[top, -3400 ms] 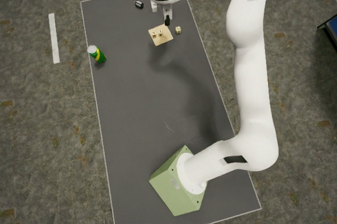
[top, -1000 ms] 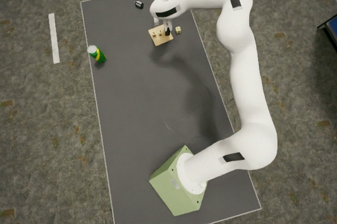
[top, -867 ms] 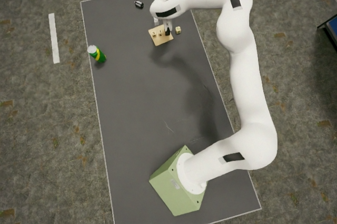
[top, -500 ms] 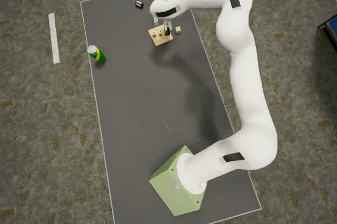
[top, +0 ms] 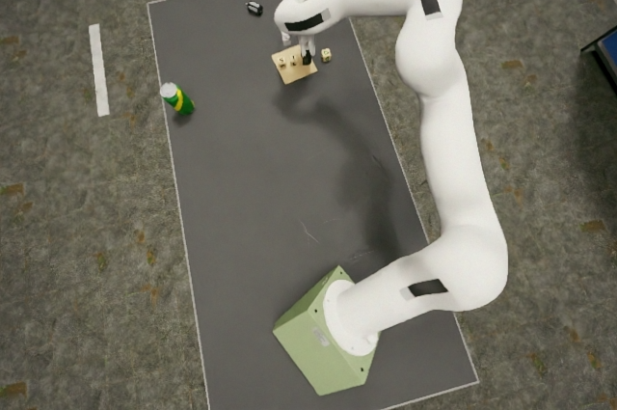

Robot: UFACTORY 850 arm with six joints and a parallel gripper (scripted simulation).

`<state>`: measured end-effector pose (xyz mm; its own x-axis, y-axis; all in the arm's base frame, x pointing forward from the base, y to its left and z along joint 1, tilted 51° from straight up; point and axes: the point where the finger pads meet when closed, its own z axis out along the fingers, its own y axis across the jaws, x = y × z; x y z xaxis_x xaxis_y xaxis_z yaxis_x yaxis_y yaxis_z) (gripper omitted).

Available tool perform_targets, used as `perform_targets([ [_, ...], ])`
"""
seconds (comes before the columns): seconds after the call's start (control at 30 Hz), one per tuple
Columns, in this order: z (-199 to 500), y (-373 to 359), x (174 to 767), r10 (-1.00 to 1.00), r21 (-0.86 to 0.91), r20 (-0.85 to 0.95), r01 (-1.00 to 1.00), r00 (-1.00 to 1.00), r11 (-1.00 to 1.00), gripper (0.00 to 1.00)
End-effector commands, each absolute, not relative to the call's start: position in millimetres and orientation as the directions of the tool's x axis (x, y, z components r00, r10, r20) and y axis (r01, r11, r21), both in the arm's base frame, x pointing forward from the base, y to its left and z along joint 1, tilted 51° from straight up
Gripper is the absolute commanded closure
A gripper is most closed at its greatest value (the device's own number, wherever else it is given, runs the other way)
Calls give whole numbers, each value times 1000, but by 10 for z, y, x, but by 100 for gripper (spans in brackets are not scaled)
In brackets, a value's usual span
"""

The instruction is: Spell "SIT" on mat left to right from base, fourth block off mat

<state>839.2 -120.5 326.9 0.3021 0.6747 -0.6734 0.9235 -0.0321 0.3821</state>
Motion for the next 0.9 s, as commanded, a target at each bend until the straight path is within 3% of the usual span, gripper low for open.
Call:
perform_targets([
  [0.0,3280,-1197,8396,675,384,-673,923,303,-31,72],
  [0.87,3259,-1221,8404,675,384,-673,923,303,-31,72],
])
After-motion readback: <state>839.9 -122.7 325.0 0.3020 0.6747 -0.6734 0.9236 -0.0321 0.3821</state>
